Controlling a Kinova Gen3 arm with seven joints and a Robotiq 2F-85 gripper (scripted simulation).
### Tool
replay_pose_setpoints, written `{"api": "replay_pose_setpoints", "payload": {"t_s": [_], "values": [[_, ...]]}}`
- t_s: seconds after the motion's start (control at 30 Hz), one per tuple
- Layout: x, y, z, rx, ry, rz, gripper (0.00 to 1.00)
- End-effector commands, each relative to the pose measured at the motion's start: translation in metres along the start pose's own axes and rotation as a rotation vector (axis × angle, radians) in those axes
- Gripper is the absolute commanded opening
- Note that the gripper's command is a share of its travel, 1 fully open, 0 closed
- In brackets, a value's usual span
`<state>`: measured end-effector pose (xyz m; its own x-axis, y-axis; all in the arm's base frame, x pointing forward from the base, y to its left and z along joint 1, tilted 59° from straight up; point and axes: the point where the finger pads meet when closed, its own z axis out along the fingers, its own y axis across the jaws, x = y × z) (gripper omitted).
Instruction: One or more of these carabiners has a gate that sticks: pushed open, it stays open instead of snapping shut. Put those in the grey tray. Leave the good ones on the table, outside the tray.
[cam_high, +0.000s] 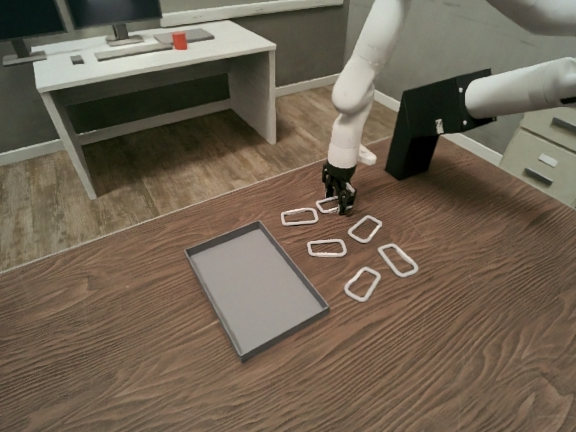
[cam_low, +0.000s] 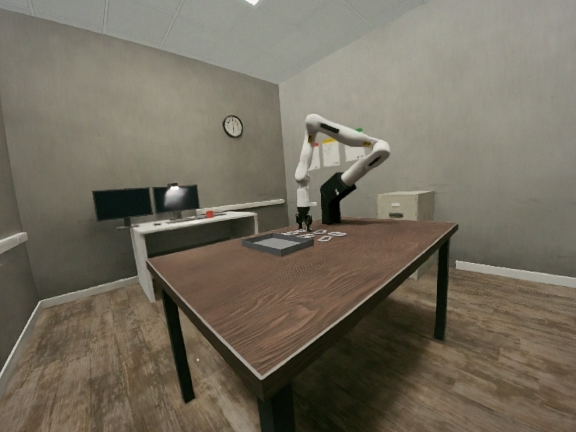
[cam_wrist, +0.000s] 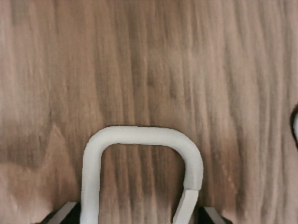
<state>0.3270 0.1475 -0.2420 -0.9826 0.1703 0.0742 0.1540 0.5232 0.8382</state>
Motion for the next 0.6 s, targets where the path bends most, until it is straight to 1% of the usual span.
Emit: {"api": "replay_pose_setpoints", "payload": {"t_s": [0.0,0.43,0.47,0.57], "values": [[-0.0004,-0.0007,-0.0002,0.002,-0.001,0.000,0.71],[-0.0004,-0.0007,-0.0002,0.002,-0.001,0.000,0.71],[-0.0009,-0.0005,-0.0009,0.001,-0.002,0.000,0.67],[-0.0009,-0.0005,-0.0009,0.001,-0.002,0.000,0.67]]}}
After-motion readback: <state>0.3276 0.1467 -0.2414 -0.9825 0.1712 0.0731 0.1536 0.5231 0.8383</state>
